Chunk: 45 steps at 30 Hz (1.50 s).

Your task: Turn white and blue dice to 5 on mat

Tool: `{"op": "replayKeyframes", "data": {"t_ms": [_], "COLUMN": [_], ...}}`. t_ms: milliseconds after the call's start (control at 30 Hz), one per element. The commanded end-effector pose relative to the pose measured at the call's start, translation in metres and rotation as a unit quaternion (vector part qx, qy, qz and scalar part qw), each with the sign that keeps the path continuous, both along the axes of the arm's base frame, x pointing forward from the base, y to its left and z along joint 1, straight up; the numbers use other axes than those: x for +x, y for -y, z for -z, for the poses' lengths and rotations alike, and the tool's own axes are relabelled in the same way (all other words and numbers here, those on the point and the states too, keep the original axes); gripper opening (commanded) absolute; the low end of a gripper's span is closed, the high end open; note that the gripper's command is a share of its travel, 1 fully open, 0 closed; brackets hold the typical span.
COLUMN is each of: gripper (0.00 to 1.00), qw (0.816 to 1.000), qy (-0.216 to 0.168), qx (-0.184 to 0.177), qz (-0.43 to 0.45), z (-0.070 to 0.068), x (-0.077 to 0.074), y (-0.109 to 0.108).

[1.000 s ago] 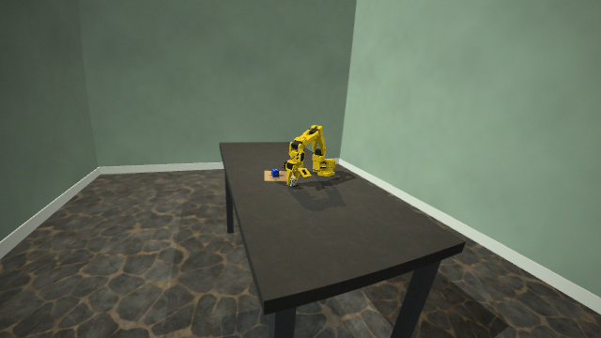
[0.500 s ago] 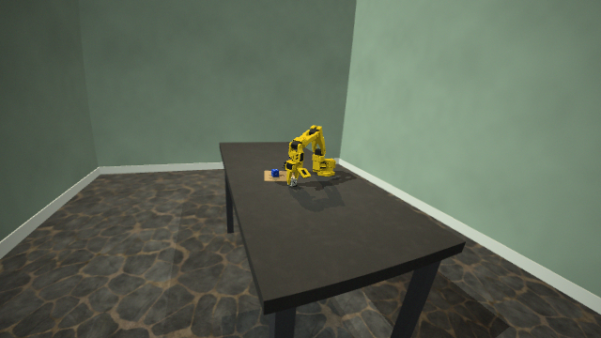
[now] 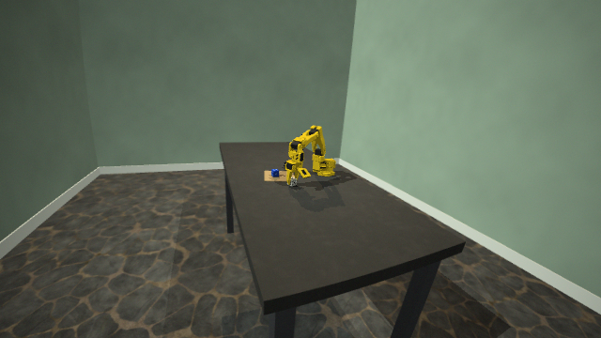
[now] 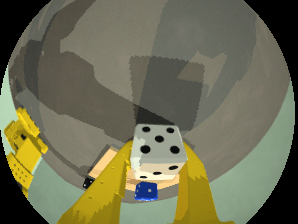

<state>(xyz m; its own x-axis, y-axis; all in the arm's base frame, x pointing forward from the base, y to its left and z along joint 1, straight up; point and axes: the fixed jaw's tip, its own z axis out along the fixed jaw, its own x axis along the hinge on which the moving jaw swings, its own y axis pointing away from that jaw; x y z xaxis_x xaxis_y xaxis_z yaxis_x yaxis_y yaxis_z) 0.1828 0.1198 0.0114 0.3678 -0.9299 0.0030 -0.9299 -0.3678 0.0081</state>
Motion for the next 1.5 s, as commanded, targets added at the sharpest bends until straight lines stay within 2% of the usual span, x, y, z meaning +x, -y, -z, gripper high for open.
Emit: {"op": "replayKeyframes", "data": {"t_ms": [0,400,1033,1467], "gripper": [0.02,0.00,0.00,0.00], "qw": [1.000,1.000,1.000,1.000], "qy": [0.018,0.018,0.018,0.018], "qx": [0.012,0.012,0.012,0.012], "qz": [-0.002,-0.002,-0.002,-0.002], "z": [-0.008,-0.011,-0.053,-0.058], "x": [0.006,0.006,0.003,0.003], "y": [-0.004,-0.004,-0.003,-0.003]}}
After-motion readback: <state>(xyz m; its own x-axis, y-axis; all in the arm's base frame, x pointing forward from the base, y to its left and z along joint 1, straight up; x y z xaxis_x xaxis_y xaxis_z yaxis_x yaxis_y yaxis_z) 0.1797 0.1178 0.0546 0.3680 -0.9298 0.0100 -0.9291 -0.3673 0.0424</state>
